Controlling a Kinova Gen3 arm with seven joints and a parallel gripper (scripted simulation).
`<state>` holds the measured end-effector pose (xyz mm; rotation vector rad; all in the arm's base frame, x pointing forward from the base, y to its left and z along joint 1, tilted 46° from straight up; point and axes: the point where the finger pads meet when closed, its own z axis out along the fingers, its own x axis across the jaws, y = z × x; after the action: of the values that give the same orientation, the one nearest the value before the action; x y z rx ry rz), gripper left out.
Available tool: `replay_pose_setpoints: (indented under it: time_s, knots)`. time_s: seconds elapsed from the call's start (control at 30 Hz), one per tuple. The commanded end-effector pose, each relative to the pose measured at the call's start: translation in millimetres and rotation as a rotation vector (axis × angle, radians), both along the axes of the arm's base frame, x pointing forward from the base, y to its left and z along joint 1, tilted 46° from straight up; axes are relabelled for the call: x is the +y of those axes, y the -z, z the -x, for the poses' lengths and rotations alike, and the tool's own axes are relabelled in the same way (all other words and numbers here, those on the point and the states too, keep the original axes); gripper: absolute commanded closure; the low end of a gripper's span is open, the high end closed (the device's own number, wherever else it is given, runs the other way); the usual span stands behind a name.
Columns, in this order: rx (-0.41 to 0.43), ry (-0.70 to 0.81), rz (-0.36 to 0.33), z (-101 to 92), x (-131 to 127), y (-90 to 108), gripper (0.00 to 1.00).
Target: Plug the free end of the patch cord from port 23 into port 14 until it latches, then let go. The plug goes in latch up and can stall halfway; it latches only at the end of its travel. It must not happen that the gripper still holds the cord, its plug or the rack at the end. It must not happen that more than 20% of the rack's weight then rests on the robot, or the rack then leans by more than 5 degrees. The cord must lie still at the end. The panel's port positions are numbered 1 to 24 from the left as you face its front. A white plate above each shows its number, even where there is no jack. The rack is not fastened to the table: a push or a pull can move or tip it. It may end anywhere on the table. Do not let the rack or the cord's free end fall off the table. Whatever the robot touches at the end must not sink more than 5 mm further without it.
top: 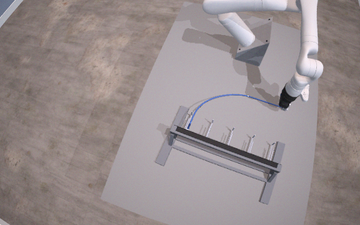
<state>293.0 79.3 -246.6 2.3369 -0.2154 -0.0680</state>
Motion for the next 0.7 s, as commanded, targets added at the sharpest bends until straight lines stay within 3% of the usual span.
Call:
replay_pose_setpoints:
  time_s: [0.0,0.67]
  knots:
    - [0.002,-0.005,0.004,-0.5,-3.3,-0.4,1.0]
    - [0.004,-0.007,0.004,-1.3,1.7,-4.1,1.0]
